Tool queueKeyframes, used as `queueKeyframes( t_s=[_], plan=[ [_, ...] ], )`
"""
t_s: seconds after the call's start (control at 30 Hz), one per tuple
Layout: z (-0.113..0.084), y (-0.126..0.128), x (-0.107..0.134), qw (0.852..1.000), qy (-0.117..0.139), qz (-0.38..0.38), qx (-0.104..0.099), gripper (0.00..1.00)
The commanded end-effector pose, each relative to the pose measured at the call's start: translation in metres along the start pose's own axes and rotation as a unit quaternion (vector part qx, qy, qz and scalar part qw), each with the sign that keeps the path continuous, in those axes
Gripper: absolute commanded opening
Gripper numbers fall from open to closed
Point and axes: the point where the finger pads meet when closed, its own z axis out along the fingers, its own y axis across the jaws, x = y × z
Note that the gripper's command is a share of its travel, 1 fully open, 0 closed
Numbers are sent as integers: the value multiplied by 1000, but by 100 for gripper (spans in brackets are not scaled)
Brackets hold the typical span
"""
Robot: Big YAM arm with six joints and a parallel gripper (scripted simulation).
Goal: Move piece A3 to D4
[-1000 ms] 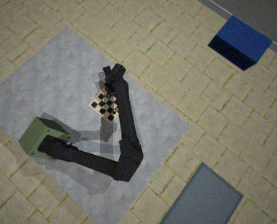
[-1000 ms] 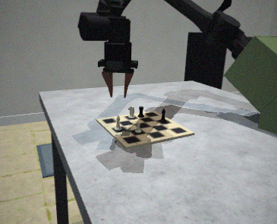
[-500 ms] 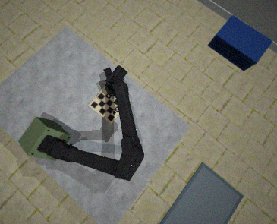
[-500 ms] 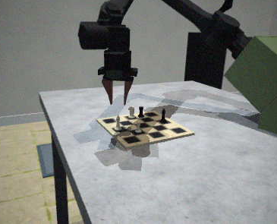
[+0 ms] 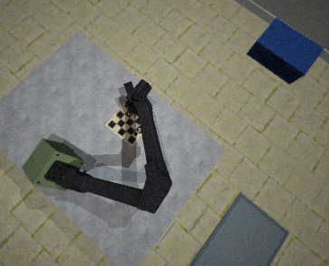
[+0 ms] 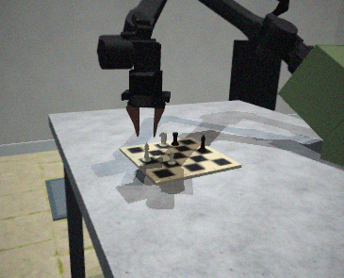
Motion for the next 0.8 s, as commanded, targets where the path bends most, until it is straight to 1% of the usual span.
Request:
queueKeyframes(
  t_s=[0.0,0.77],
  plan=[
    [11,0,0,1000,1,-5,-5,36],
    [13,0,0,1000,2,-6,-5,36]
  ],
)
